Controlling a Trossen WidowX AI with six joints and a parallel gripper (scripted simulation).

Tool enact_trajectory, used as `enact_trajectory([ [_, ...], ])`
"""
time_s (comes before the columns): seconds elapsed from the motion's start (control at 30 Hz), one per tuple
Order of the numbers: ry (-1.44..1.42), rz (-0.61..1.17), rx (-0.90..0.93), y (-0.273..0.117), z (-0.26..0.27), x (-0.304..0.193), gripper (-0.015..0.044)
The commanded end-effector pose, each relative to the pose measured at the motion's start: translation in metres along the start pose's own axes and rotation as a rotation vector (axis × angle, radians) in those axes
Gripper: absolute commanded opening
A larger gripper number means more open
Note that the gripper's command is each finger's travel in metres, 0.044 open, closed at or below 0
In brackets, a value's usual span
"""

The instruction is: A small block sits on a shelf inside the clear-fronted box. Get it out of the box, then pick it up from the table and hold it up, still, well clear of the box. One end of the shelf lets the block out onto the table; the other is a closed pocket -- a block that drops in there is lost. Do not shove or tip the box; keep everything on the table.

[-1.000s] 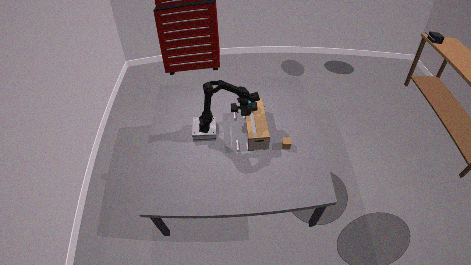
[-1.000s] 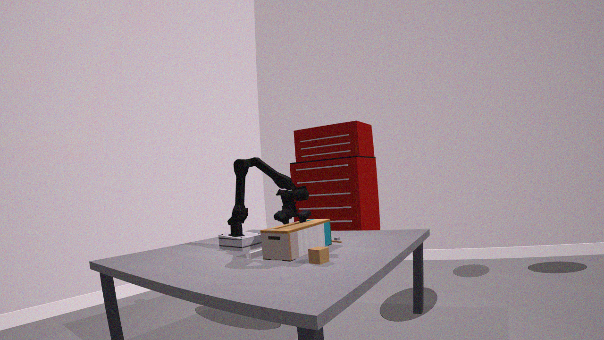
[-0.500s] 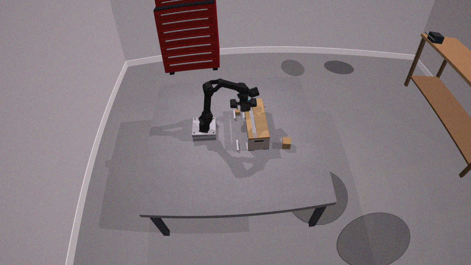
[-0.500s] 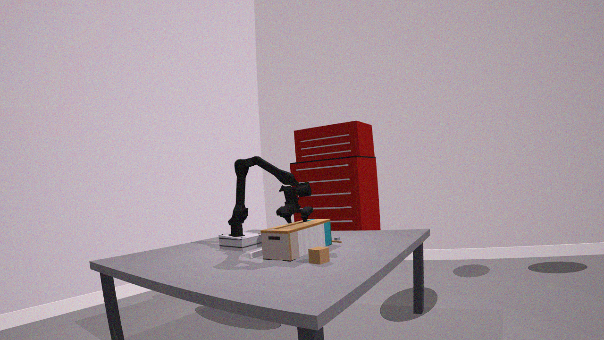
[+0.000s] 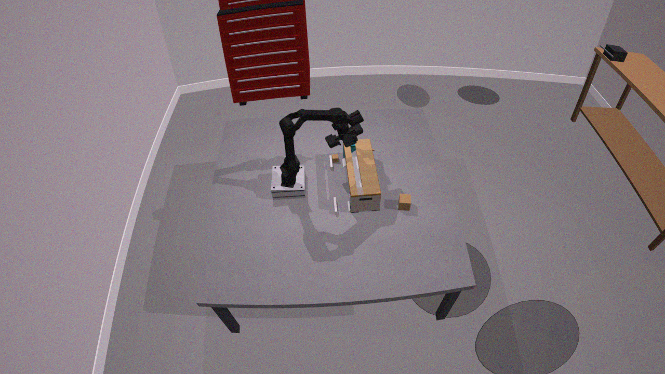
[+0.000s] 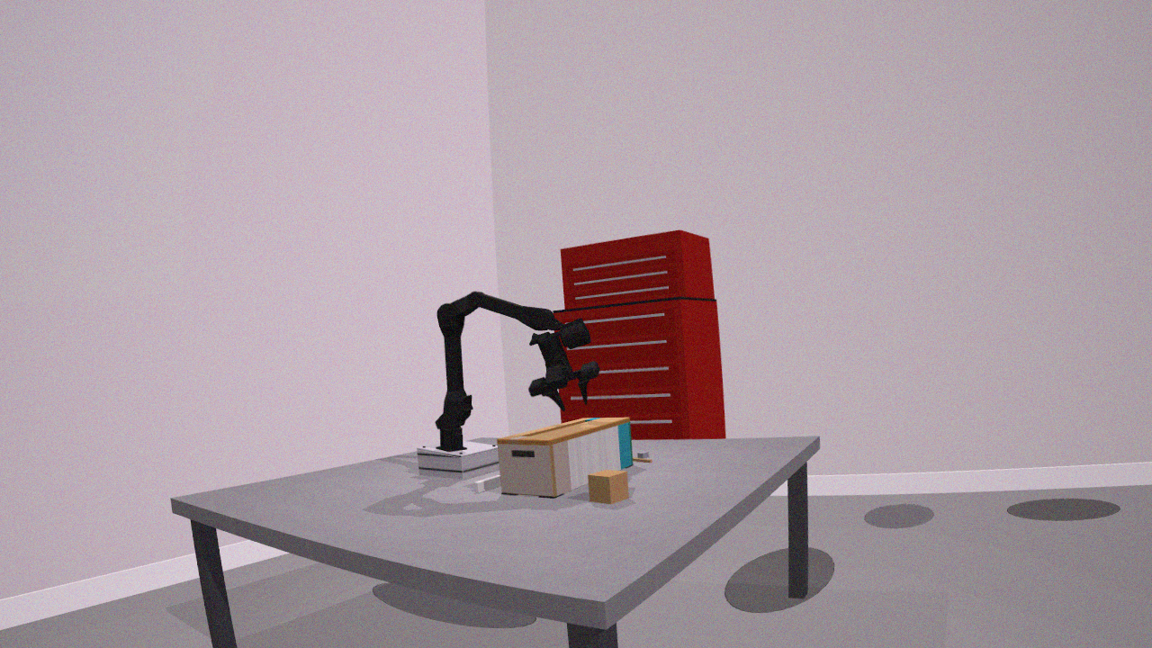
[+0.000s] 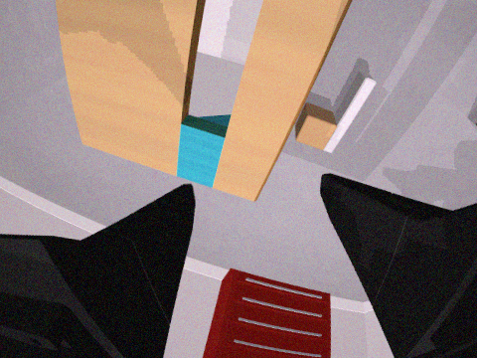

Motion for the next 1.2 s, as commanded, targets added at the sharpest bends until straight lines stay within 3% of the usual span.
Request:
enact_trajectory([
  [0.0, -0.235, -0.029, -0.001, 0.003, -0.002, -0.003, 0.0285],
  [0.37, -1.448, -0.144, -0.102, 0.011, -0.015, -0.02, 0.0285],
  [0.7, -2.554, -0.185, -0.324, 0.015, -0.026, -0.035, 0.0285],
  [1.17, -3.589, -0.085, -0.739, 0.015, -0.036, -0.05, 0.0285],
])
Point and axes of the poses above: the point midway between the two fingers, 35 mm back from their tips, its own y axis out along the fingers, its own z axis across the jaws, x = y × z, the point moved 1 cm from there along -y, back along the fingers, and after that the axes turned 6 degrees about y, right-handed, at the moved point
